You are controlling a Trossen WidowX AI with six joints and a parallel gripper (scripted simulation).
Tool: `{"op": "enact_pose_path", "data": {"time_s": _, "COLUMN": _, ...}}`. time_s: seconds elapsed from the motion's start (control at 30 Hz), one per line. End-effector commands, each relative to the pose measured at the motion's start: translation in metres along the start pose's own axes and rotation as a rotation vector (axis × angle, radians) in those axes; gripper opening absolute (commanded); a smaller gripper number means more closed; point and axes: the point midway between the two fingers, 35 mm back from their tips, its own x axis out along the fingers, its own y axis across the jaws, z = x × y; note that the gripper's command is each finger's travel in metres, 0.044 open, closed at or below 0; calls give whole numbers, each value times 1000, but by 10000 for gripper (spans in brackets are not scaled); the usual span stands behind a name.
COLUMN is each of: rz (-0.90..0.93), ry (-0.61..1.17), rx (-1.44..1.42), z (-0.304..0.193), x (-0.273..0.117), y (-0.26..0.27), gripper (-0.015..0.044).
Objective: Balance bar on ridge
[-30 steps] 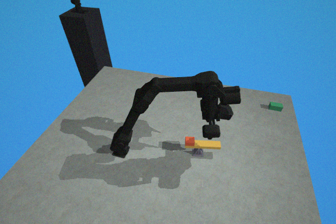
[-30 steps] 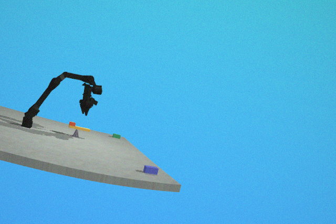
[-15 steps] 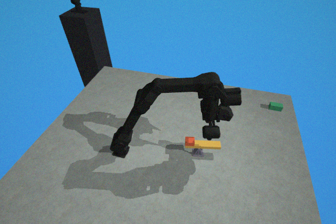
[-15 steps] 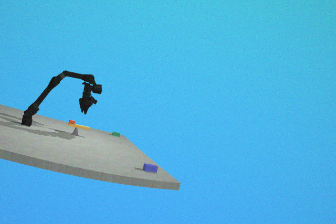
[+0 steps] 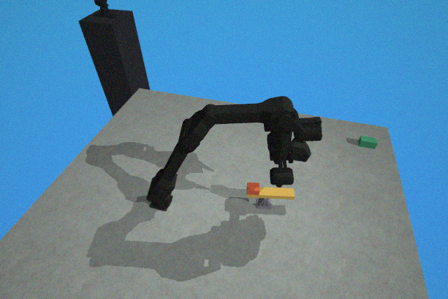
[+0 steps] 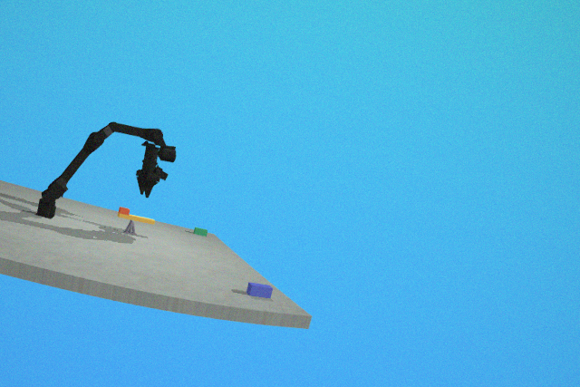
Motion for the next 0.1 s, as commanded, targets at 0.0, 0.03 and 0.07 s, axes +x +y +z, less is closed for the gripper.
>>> {"op": "enact_pose_path", "data": {"time_s": 0.0, "rz": 0, "ry": 3, "rx": 0, "z": 0, "x": 0, "y": 0, "gripper": 440}}
{"op": "enact_pose_path", "data": {"time_s": 0.03, "rz": 0, "ry": 3, "rx": 0, "z": 0, "x": 0, "y": 0, "gripper": 440}}
{"op": "enact_pose_path", "data": {"time_s": 0.07, "rz": 0, "ry": 3, "rx": 0, "z": 0, "x": 0, "y": 0, "gripper": 440}}
